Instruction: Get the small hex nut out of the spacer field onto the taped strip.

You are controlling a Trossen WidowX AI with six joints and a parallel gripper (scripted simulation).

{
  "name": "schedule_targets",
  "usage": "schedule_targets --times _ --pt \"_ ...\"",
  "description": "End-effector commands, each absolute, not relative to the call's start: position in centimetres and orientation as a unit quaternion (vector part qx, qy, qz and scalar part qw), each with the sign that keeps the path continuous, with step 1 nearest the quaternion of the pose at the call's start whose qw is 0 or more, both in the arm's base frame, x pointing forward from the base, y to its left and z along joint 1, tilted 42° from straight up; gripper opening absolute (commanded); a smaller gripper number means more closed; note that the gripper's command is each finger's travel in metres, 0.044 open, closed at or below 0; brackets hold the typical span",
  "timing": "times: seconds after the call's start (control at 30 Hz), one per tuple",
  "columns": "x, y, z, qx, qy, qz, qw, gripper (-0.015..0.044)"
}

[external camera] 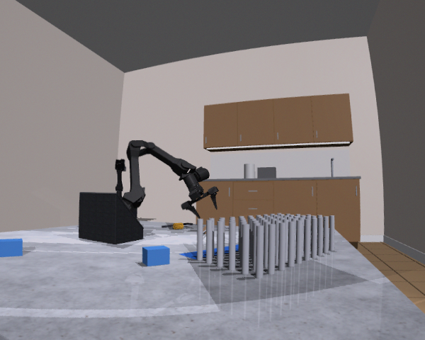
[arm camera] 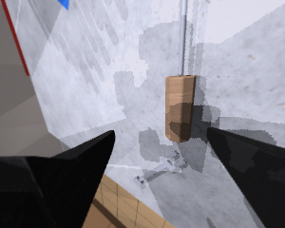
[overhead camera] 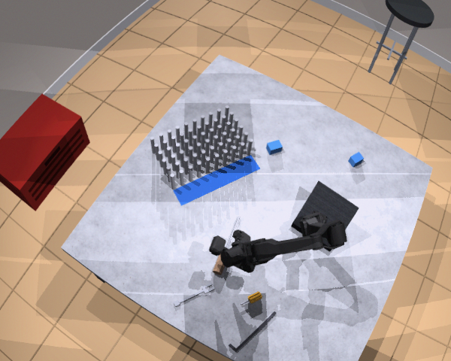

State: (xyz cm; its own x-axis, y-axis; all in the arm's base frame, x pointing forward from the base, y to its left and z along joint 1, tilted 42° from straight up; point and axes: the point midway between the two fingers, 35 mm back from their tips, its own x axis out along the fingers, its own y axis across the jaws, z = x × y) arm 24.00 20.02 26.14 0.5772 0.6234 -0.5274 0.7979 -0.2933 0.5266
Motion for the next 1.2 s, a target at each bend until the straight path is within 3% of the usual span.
schedule_targets --times 0.0,0.53,0.9,1.17 --pt "23.91 19.78 26.18 0.795 0.448 -0.113 0.394 0.044" --pt "23.92 19.79 26.19 0.791 0.449 -0.111 0.401 0.044" --pt "24.38 20.24 26.5 0.465 0.479 0.07 0.741 0.044" --pt "24.56 20.47 26.66 0.207 0.465 0.181 0.841 0.044"
